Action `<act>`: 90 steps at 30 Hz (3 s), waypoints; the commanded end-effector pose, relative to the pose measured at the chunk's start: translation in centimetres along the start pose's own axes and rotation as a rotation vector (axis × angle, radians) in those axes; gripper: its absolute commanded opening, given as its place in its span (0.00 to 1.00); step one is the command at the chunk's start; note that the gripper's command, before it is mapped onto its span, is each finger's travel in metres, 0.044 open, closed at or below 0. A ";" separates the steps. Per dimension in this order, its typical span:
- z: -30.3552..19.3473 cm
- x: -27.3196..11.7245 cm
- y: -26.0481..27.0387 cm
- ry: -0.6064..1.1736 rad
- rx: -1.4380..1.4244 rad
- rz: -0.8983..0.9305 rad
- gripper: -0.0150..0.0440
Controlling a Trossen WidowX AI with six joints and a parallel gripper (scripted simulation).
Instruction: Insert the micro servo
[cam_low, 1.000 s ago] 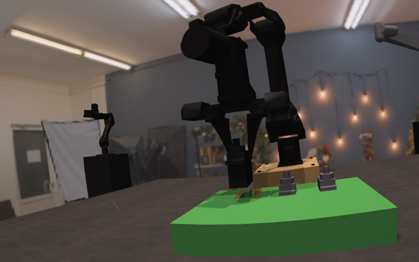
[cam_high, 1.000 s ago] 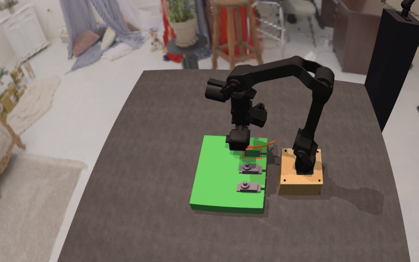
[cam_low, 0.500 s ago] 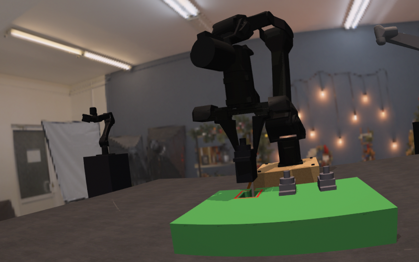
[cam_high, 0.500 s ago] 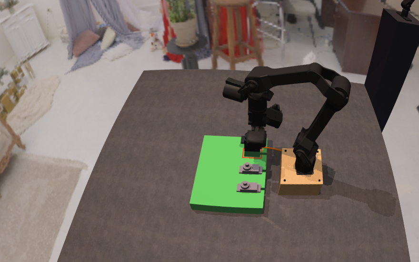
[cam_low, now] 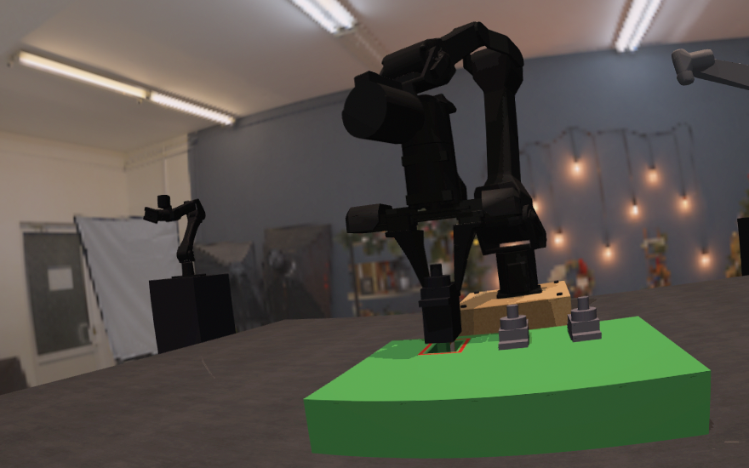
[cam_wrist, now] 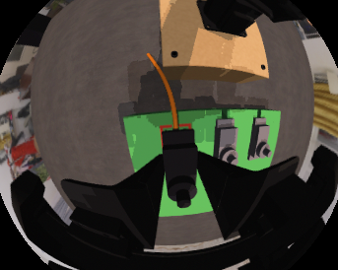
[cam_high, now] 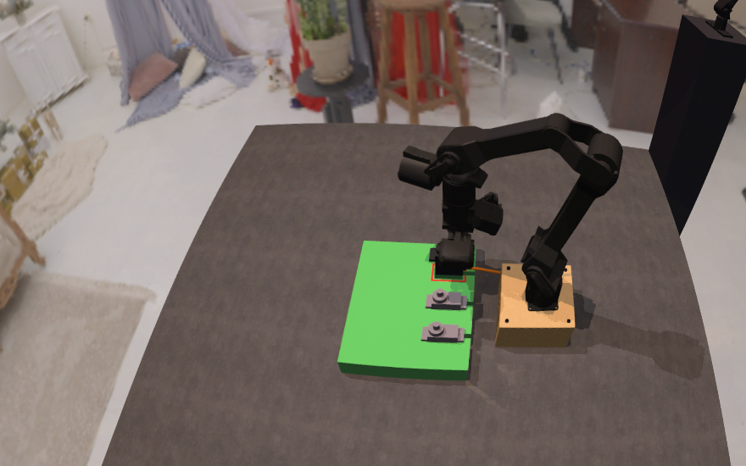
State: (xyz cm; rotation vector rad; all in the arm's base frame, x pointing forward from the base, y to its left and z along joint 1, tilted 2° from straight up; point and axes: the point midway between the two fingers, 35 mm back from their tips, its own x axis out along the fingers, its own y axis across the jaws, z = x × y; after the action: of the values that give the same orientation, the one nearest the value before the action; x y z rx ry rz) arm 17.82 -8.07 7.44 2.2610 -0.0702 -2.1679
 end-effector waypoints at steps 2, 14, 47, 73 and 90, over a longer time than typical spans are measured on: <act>-0.1 0.1 -0.1 0.004 -0.004 -0.005 0.25; -0.1 0.7 -0.1 0.004 -0.004 -0.005 0.25; -0.1 4.0 -0.1 0.004 -0.004 -0.005 0.25; 0.4 1.6 -0.2 0.004 -0.004 -0.005 0.57; -9.8 -4.4 0.1 0.013 -0.006 -0.005 1.00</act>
State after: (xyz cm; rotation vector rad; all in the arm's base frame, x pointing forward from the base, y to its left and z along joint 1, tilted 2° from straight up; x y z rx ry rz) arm 25.54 -8.38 11.21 2.2787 -0.0535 -2.1461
